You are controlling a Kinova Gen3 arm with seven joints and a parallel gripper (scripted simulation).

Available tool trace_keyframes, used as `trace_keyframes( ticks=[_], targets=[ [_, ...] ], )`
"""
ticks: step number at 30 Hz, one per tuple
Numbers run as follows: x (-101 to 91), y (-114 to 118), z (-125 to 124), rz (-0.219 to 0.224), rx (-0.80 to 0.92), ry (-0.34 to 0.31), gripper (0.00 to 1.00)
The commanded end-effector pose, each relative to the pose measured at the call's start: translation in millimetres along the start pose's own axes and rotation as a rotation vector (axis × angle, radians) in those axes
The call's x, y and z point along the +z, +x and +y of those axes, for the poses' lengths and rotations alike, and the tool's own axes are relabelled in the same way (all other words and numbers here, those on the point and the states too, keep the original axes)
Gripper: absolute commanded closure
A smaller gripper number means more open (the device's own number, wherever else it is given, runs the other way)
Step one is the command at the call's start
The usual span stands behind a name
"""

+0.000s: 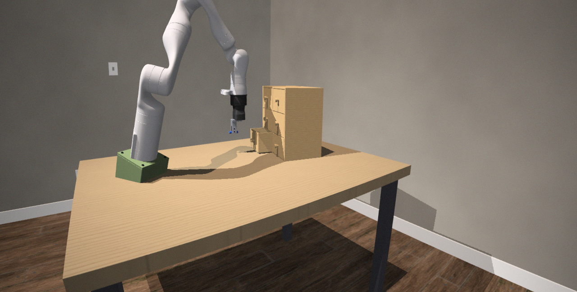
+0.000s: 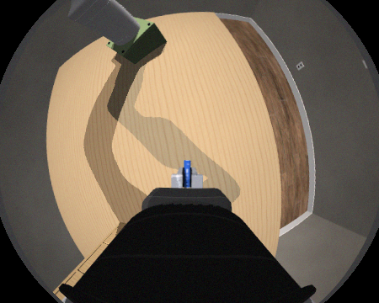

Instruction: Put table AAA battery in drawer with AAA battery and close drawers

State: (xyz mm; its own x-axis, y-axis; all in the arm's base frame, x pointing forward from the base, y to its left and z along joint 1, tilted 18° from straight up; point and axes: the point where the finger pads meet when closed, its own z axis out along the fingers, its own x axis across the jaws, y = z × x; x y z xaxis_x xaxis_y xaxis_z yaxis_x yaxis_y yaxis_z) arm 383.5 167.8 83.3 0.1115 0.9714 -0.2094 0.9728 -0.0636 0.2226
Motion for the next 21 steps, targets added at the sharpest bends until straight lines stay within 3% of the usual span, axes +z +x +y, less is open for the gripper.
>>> trace_keyframes(
  ticks=[1, 10, 21],
  targets=[
    [-0.5, 0.4, 0.3, 0.001, 0.000, -0.001, 0.76],
    [-3.1, 0.4, 0.3, 0.001, 0.000, -0.001, 0.76],
    [-20.9, 0.5, 0.3, 0.001, 0.000, -0.001, 0.76]
  ],
)
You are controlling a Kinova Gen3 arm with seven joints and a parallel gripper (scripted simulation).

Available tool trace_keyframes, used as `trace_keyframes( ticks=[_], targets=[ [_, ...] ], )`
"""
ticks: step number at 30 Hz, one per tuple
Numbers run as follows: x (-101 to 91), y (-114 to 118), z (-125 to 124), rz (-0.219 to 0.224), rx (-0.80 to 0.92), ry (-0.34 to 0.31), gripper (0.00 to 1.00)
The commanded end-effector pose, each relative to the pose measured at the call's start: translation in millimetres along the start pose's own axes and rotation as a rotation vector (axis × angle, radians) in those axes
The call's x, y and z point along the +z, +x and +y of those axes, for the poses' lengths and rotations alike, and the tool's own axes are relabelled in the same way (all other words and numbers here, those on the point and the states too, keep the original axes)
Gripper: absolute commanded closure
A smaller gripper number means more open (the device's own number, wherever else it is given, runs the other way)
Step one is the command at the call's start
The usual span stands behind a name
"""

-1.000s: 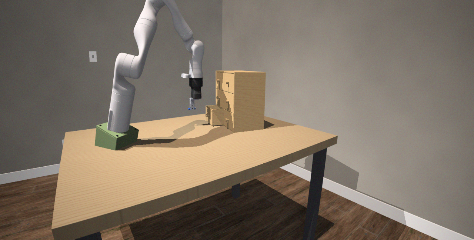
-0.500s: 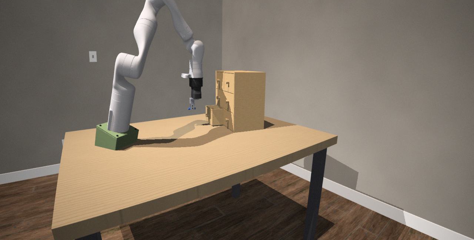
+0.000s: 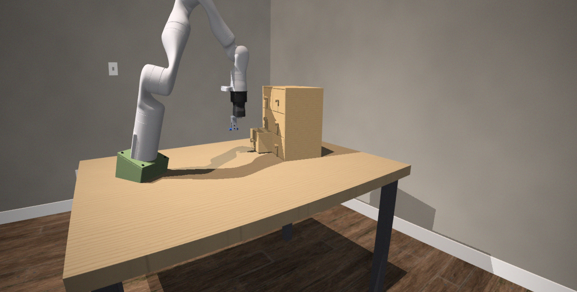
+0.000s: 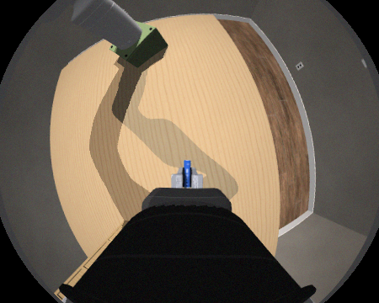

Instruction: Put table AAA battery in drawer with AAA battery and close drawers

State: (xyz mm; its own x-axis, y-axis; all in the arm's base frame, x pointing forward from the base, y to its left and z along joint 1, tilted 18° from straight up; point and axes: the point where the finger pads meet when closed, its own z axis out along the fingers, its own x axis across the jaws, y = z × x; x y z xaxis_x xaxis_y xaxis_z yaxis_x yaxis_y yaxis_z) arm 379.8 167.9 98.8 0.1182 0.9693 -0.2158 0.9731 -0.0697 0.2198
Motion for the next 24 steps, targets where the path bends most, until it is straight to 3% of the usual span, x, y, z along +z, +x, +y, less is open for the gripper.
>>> trace_keyframes(
  ticks=[1, 24],
  targets=[
    [-5.4, 4.0, 0.3, 0.009, -0.005, -0.005, 0.76],
    [-14.6, 3.7, 0.3, 0.008, -0.005, -0.012, 0.76]
  ],
)
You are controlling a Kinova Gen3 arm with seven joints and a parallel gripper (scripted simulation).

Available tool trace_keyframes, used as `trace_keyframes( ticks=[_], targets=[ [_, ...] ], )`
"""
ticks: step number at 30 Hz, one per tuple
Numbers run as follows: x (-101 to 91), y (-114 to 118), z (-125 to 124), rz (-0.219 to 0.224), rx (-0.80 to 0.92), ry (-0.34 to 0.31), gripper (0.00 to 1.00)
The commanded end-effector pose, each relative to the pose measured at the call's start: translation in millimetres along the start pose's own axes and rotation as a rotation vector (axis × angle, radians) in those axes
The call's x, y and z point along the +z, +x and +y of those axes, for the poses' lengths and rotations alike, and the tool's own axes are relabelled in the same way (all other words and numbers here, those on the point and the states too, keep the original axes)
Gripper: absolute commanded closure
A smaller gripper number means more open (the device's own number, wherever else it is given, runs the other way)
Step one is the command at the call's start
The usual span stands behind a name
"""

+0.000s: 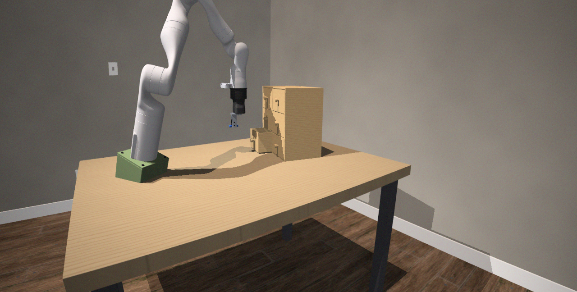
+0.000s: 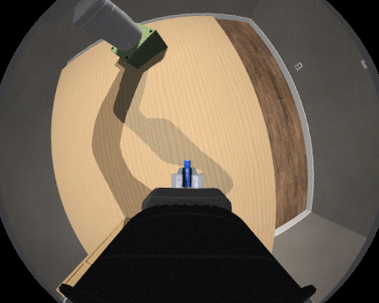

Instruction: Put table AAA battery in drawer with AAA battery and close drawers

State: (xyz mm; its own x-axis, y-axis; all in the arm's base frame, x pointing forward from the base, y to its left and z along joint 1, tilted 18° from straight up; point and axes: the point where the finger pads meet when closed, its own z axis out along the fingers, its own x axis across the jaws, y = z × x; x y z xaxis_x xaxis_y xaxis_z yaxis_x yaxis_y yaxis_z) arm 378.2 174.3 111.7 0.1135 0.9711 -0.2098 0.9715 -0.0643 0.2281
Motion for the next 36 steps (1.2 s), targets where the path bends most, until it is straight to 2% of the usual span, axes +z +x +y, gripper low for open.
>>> trace_keyframes(
  ticks=[1, 14, 27, 29, 36],
  targets=[
    [-0.4, 0.5, -0.4, 0.000, -0.001, -0.006, 0.76],
    [0.5, -0.2, -0.4, -0.003, 0.000, -0.087, 0.76],
    [0.9, 0.8, -2.5, 0.002, -0.002, -0.270, 0.76],
    [0.9, 0.8, -2.5, 0.002, -0.002, -0.270, 0.76],
    [1.0, 1.1, -3.3, 0.002, -0.002, -0.396, 0.76]
  ],
)
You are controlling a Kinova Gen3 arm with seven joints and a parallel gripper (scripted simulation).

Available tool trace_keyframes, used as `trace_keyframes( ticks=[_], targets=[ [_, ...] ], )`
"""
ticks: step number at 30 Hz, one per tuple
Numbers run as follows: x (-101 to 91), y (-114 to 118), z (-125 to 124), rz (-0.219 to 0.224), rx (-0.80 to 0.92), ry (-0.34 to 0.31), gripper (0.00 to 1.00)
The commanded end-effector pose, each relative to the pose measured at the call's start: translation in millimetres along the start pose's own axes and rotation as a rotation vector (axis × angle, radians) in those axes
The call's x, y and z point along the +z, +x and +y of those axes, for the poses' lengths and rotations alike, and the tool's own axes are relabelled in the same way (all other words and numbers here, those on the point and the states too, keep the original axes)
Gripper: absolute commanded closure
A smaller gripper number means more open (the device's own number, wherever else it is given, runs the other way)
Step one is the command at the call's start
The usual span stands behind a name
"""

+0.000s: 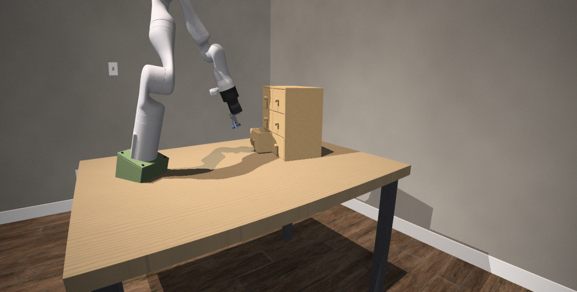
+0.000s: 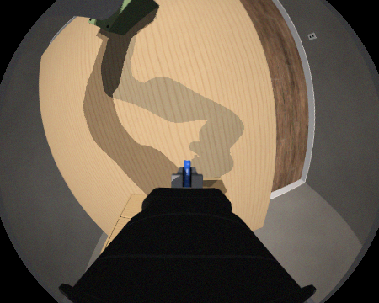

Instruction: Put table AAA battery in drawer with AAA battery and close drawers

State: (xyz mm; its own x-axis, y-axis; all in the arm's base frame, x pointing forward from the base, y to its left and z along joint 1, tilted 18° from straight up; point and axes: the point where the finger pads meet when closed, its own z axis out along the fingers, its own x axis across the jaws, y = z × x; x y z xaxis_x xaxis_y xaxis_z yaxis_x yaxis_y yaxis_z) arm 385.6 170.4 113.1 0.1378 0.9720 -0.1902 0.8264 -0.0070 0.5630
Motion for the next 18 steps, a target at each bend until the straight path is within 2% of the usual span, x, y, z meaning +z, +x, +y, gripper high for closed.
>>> trace_keyframes(
  ticks=[1, 6, 8, 10, 18],
  targets=[
    [-3.2, 3.9, -11.4, -0.001, -0.033, -0.046, 0.76],
    [-4.9, 4.1, -12.1, 0.003, -0.032, -0.167, 0.76],
    [-2.4, 3.2, -15.1, -0.003, -0.032, -0.204, 0.76],
    [-2.4, 3.2, -15.1, -0.003, -0.032, -0.204, 0.76],
    [-2.0, 2.9, -17.6, 0.000, -0.031, -0.373, 0.76]
  ],
)
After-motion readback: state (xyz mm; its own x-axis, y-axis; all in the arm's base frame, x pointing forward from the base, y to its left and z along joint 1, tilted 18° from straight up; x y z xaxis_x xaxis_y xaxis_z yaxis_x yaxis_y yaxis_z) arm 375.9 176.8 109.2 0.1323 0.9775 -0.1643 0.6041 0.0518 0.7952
